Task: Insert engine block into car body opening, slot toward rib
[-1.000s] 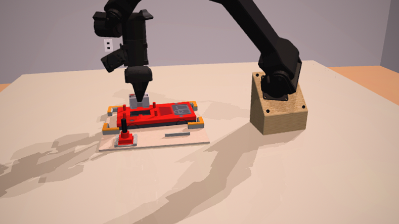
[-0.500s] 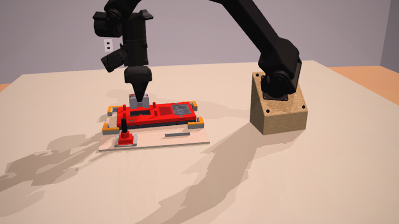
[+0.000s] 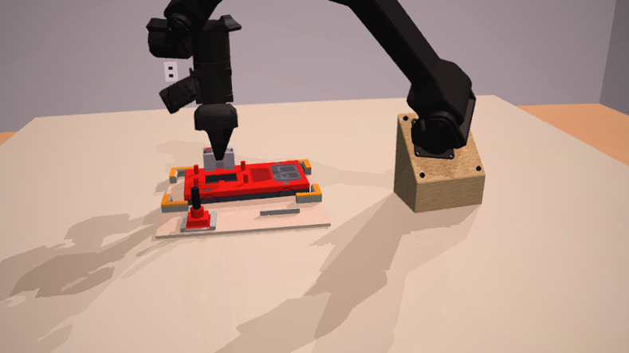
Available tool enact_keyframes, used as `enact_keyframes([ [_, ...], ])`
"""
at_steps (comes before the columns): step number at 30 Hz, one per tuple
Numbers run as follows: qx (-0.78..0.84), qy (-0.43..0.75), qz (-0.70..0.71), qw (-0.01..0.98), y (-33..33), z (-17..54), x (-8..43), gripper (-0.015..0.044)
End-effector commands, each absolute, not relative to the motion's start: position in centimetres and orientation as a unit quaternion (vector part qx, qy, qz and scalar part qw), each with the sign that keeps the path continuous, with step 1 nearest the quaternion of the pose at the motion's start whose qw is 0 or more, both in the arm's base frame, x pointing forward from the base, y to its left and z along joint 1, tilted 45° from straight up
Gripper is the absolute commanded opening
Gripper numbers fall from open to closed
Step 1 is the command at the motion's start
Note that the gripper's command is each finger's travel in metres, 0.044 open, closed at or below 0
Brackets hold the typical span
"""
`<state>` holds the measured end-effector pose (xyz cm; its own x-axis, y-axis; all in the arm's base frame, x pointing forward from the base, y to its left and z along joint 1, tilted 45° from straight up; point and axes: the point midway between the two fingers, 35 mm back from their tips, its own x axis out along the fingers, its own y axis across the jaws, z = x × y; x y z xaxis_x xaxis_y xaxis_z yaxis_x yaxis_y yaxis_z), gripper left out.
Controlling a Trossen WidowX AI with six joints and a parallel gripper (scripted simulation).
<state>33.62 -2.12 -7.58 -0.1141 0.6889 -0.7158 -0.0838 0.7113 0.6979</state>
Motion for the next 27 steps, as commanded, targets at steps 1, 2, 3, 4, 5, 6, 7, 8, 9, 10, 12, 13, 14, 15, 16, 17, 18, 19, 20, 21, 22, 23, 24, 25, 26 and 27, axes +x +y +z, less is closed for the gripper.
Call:
enact_keyframes([
  [1,0.220,0.681,0.308,0.628,-2.21,-7.60,33.62,0.0160],
  [2,0.220,0.681,0.308,0.628,-2.21,-7.60,33.62,0.0160],
  [3,0.220,0.681,0.308,0.628,-2.21,-7.60,33.62,0.0160],
  [4,0.220,0.681,0.308,0.628,-2.21,-7.60,33.62,0.0160],
  [5,0.220,0.681,0.308,0.628,-2.21,-7.60,33.62,0.0160],
  [6,0.218,0.680,0.310,0.628,-2.21,-7.60,33.62,0.0160],
  [7,0.215,0.678,0.313,0.629,-2.21,-7.61,33.62,0.0160],
  [8,0.214,0.678,0.314,0.629,-2.21,-7.61,33.62,0.0160],
  [9,0.211,0.676,0.317,0.630,-2.19,-7.63,33.62,0.0160],
  [10,0.207,0.674,0.321,0.632,-2.17,-7.66,33.62,0.0160],
  [12,0.202,0.672,0.327,0.633,-2.11,-7.74,33.62,0.0160],
  [13,0.203,0.672,0.326,0.633,-2.10,-7.76,33.61,0.0160],
  [14,0.206,0.674,0.323,0.632,-2.08,-7.78,33.61,0.0160],
  [15,0.209,0.675,0.320,0.631,-2.06,-7.81,33.60,0.0160],
  [16,0.212,0.677,0.316,0.630,-2.04,-7.83,33.60,0.0160],
  [17,0.215,0.678,0.313,0.629,-2.02,-7.85,33.59,0.0160],
  [18,0.218,0.680,0.310,0.628,-2.00,-7.87,33.59,0.0160],
  [19,0.219,0.680,0.308,0.628,-1.98,-7.89,33.59,0.0160],
  [20,0.221,0.681,0.307,0.627,-1.95,-7.91,33.58,0.0160],
  [21,0.221,0.681,0.306,0.627,-1.92,-7.93,33.58,0.0160],
  [22,0.221,0.681,0.306,0.627,-1.90,-7.95,33.57,0.0160],
  [23,0.221,0.681,0.306,0.627,-1.88,-7.97,33.57,0.0160],
  [24,0.221,0.681,0.306,0.627,-1.86,-7.99,33.57,0.0160],
  [25,0.221,0.681,0.307,0.627,-1.84,-8.01,33.56,0.0160],
  [26,0.221,0.681,0.307,0.627,-1.82,-8.03,33.56,0.0160],
  [27,0.220,0.681,0.307,0.627,-1.80,-8.05,33.56,0.0160],
])
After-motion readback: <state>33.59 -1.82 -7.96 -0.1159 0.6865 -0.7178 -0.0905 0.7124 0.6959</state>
